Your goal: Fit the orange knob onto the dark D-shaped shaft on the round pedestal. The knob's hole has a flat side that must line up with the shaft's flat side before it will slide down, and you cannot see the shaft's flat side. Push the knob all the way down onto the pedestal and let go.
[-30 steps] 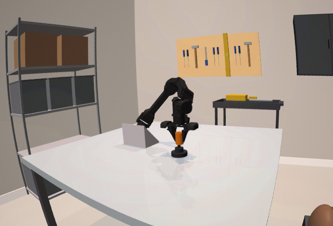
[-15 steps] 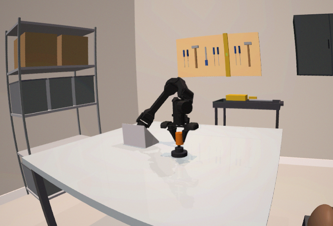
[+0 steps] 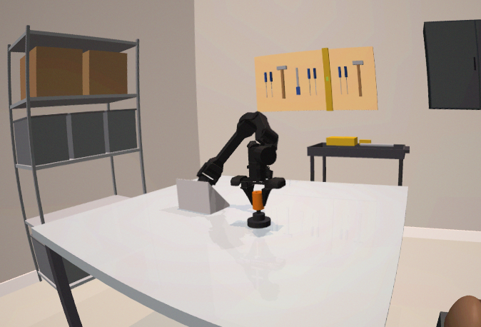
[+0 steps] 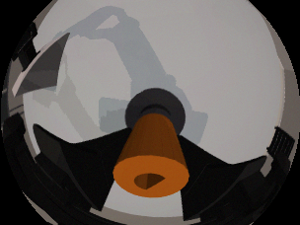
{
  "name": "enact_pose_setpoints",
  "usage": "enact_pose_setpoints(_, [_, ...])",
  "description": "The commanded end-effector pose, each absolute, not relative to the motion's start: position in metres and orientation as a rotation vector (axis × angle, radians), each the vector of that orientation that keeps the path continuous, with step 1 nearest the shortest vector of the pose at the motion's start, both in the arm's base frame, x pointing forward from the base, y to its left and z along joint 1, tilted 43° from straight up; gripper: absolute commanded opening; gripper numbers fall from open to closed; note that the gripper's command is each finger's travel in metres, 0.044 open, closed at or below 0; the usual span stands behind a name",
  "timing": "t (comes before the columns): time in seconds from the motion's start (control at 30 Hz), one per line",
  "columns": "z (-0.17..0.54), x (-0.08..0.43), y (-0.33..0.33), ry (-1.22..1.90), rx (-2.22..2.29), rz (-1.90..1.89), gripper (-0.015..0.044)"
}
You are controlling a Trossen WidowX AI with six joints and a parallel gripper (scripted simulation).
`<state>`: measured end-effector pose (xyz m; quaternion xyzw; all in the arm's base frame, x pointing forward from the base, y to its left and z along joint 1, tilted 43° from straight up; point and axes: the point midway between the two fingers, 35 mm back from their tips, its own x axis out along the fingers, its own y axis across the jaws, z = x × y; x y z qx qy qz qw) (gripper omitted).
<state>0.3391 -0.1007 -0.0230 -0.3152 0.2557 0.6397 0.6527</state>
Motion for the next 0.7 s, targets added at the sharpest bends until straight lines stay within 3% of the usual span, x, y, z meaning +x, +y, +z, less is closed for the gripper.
enact_pose_setpoints(0.0, [-0.024,0.3388,-0.1,0.578,-0.717,1.454,0.0])
enact_pose_setpoints(0.67, [-0.027,0.3406,-0.0983,0.577,-0.718,1.454,0.0])
